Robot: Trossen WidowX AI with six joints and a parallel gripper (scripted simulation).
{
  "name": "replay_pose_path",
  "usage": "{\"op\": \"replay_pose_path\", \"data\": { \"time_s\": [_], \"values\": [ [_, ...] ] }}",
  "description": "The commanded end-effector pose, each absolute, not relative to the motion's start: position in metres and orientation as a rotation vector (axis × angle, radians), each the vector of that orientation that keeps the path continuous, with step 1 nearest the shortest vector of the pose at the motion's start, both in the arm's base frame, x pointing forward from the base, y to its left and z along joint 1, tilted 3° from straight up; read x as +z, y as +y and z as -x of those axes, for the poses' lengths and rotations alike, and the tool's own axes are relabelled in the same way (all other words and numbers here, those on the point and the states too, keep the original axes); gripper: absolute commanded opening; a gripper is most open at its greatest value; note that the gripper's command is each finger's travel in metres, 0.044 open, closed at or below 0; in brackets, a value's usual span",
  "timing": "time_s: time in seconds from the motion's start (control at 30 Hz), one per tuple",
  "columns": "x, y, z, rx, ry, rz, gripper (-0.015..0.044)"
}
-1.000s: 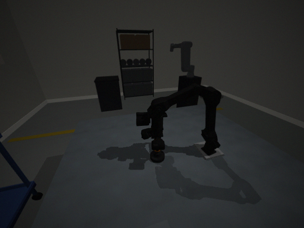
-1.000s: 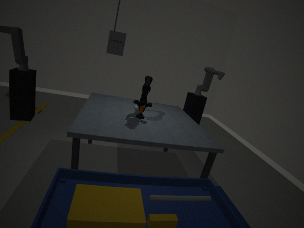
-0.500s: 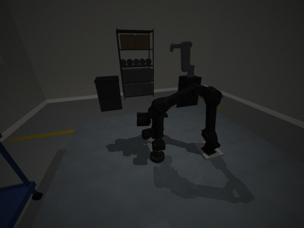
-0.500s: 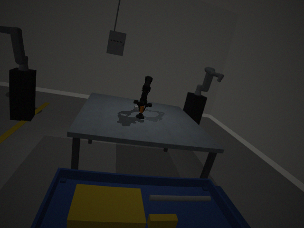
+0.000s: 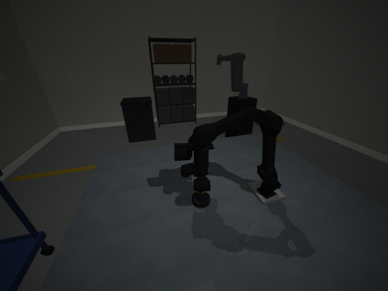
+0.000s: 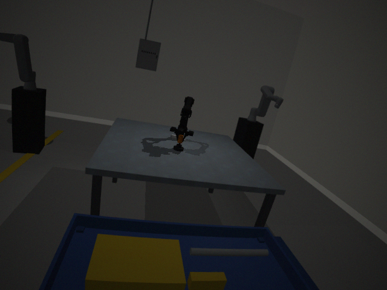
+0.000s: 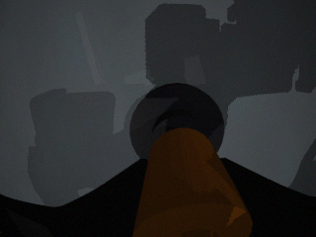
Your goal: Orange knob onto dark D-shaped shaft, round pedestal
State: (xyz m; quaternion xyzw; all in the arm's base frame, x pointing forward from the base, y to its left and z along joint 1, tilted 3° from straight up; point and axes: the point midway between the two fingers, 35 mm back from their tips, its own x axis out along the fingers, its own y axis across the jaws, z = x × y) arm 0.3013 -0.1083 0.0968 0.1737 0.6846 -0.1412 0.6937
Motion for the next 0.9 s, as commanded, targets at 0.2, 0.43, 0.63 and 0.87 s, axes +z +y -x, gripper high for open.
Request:
{"op": "replay_pose_path", "data": {
  "time_s": [0.2, 0.43, 0.63, 0.87],
  "values": [
    [0.0966, -0.1091, -0.3027, -0.469, 1.498, -0.54, 0.0],
    [0.0957, -0.1084, -0.3008, -0.469, 1.498, -0.54, 0.0],
    [0.0936, -0.1085, -0.3011, -0.469, 1.498, -0.54, 0.0],
    [0.0937, -0.1087, -0.3014, -0.469, 1.498, -0.54, 0.0]
  ]
}}
